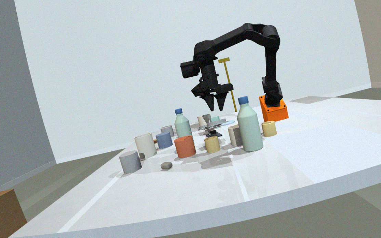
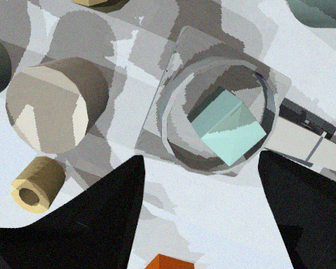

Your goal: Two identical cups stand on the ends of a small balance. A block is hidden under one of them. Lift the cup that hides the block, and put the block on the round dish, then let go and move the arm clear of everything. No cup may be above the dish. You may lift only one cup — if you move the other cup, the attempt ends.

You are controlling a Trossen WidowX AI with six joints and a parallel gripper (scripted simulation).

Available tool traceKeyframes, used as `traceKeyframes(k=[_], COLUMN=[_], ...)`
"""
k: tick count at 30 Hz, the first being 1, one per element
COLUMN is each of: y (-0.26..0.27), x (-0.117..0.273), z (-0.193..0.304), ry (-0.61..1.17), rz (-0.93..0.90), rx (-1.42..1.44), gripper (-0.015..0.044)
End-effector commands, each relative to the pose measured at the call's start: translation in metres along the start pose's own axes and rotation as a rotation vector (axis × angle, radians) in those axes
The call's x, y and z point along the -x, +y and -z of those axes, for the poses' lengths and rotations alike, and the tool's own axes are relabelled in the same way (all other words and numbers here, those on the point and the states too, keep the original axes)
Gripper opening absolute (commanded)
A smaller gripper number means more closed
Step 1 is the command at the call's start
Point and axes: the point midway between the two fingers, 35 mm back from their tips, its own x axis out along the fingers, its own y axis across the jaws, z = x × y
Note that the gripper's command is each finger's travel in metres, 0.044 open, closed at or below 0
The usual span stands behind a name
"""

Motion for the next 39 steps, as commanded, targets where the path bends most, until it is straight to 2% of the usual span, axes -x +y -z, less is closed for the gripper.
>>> traceKeyframes(k=[1, 19, 39], y=[-0.005, -0.023, -0.022], x=[0.001, 0.005, -0.024], z=[-0.001, 0.0, -0.001], ry=[-0.004, -0.024, -0.025], rz=[-0.013, -0.049, -0.049], rx=[0.102, 0.699, 0.705], gripper=[0.026, 0.026, 0.026])
